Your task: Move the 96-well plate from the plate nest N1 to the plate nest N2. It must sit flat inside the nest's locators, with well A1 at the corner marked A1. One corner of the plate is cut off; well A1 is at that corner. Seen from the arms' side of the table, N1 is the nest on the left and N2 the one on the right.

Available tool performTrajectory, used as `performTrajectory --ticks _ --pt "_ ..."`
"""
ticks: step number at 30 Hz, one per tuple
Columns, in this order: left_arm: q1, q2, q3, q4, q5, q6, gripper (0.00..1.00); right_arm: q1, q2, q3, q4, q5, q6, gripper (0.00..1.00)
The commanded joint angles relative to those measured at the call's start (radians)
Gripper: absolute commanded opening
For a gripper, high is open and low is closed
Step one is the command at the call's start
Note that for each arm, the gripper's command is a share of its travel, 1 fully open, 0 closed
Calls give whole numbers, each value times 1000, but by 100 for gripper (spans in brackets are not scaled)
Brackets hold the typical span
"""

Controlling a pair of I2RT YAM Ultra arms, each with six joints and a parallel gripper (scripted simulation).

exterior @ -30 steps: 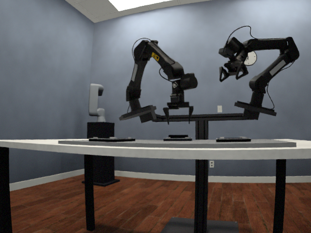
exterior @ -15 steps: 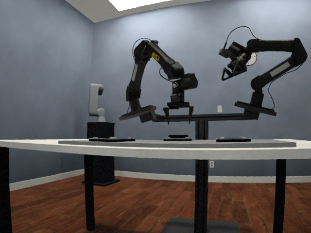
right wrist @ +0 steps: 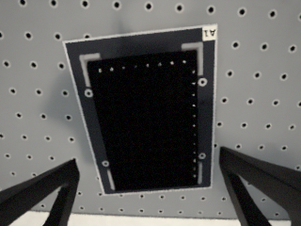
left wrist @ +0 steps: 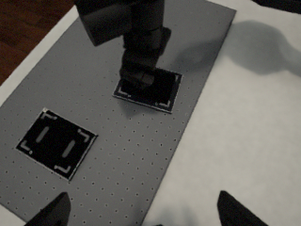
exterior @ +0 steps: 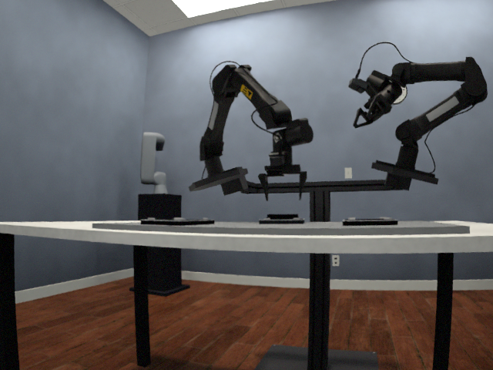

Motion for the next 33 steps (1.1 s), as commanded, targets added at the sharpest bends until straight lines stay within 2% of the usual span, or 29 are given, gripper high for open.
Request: performTrajectory --ticks 1,33 --pt "-10 -11 29 -18 -28 -18 100 -8 22 4 27 8 -12 100" --pt "-6 -2 19 -9 -21 -14 100 -34 113 -15 131 15 -37 100"
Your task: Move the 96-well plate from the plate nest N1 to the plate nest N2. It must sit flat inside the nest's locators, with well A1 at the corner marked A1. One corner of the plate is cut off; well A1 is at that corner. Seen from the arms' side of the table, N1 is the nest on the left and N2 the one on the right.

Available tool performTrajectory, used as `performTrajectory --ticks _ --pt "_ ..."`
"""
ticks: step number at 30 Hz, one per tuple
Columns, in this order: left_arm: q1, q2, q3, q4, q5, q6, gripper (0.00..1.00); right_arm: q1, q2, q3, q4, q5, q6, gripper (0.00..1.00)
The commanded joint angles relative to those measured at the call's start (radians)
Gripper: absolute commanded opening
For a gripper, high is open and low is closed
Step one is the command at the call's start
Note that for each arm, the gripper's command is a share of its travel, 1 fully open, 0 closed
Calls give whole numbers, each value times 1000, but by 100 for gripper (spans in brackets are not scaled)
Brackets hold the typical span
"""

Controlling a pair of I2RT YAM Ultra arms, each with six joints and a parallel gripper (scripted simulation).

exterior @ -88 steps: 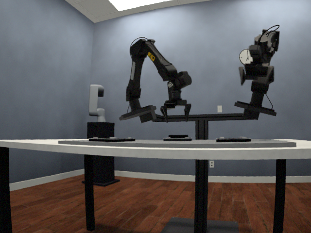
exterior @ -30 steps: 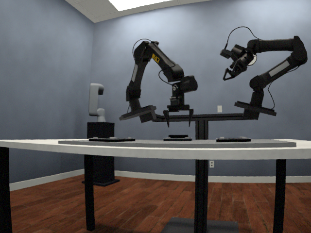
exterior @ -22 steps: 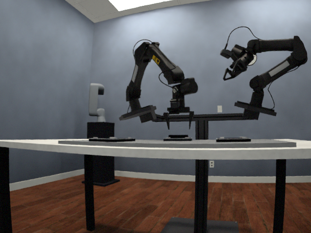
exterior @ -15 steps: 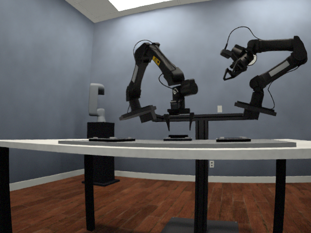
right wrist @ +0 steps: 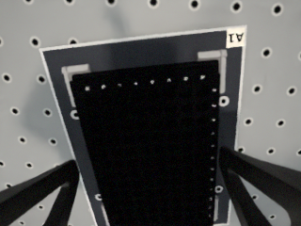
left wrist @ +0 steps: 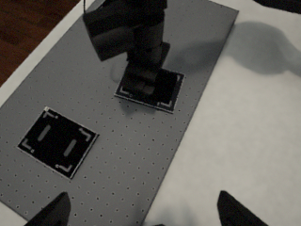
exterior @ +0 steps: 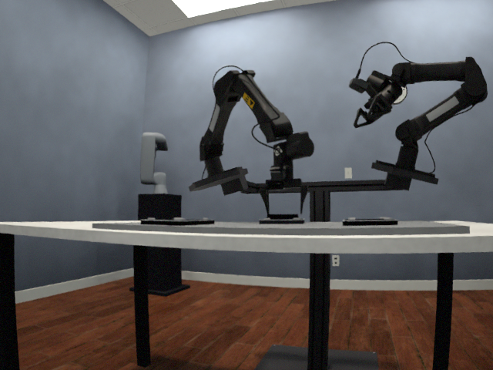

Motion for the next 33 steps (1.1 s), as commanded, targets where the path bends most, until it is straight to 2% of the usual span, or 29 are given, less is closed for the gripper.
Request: performTrajectory --ticks 1,6,7,12,27,33 --pt "-4 -2 19 1 -14 -2 100 -5 11 -15 7 13 -6 100" --pt "-4 -2 19 1 -14 -2 100 -5 11 -15 4 13 -6 100" --pt "-4 -2 19 1 -14 -2 100 1 3 -3 2 4 -2 96" --pt "-4 -2 19 1 -14 -2 100 1 3 -3 2 4 -2 94" --pt "-4 -2 19 1 -14 -2 100 -1 20 25 -7 5 -5 73" --pt "-4 -2 19 1 -14 -2 100 -1 22 31 -11 5 -4 67"
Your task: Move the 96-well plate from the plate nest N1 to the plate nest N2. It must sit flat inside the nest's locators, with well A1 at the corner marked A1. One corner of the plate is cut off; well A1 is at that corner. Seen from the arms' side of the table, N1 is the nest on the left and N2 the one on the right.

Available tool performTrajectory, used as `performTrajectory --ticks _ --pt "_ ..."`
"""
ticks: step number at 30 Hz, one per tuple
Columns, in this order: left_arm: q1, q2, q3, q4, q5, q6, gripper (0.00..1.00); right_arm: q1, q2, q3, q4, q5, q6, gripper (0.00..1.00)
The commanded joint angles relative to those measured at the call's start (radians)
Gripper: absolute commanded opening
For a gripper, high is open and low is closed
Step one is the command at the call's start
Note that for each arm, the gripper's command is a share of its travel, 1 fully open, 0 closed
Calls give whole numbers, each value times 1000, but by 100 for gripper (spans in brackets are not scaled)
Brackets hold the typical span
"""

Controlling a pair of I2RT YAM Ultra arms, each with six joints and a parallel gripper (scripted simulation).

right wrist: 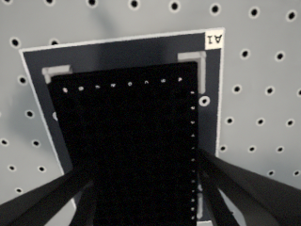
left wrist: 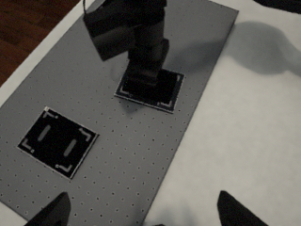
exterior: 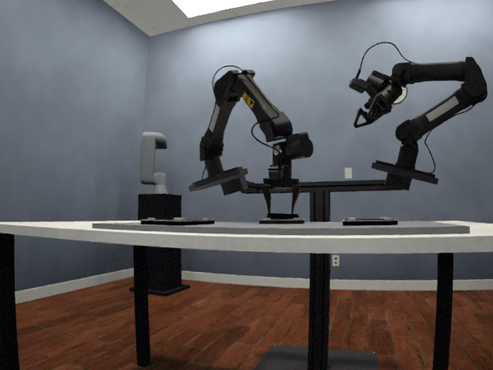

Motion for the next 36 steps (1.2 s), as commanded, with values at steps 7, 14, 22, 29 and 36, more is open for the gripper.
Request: performTrajectory --ticks 7,14,22,29,36 --pt "-4 -2 19 1 -14 -2 100 3 26 32 32 -26 -3 57" --pt "-4 -2 19 1 -14 -2 100 4 26 34 29 -26 -3 50" --pt "-4 -2 19 1 -14 -2 100 3 29 36 31 -26 -3 39" --pt "-4 -2 19 1 -14 -2 100 3 30 37 31 -26 -3 30" --pt "-4 -2 19 1 -14 -2 100 3 21 27 31 -26 -1 22"
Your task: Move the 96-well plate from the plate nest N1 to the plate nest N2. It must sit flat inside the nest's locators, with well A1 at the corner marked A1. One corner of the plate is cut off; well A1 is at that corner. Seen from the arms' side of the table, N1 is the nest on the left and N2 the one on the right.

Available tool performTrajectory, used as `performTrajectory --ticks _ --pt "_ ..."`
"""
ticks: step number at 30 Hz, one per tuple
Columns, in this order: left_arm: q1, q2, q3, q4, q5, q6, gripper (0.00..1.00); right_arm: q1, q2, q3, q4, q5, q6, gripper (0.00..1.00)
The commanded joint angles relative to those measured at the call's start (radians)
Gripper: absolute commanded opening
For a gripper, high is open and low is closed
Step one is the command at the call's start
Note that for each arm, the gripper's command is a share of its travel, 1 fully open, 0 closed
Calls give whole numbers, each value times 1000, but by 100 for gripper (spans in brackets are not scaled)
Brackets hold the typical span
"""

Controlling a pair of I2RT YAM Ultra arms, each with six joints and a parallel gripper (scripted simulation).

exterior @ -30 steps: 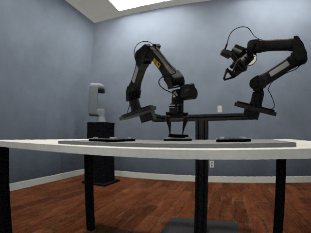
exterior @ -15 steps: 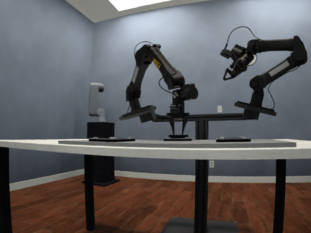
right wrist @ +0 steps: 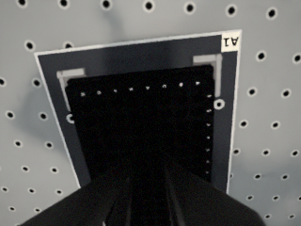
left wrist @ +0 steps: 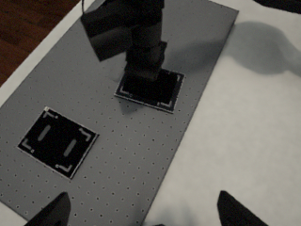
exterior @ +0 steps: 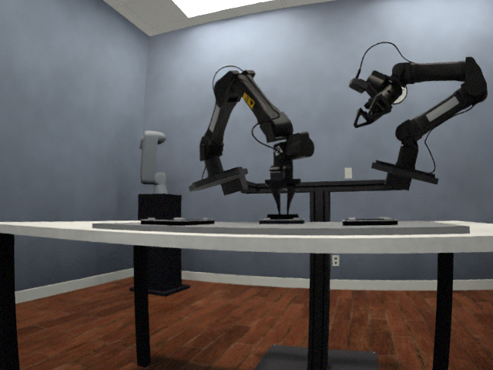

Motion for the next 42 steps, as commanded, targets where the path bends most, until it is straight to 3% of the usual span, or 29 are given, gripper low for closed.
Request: performTrajectory --ticks 1,17,22,26,28,33,42 --pt "-4 -2 19 1 -14 -2 100 6 10 11 13 -2 -1 21" --pt "-4 -2 19 1 -14 -2 100 6 11 11 13 -2 -1 1" --pt "-4 -2 19 1 -14 -2 100 6 11 11 13 -2 -1 0" --pt "-4 -2 19 1 -14 -2 100 20 -27 7 -68 -7 31 45" --pt "-4 -2 19 1 -14 -2 100 20 -27 7 -68 -7 31 45" --pt "-4 -2 19 1 -14 -2 100 43 -101 -16 -119 -11 49 100" --pt "-4 -2 19 1 -14 -2 100 54 -129 -20 -118 -8 45 100"
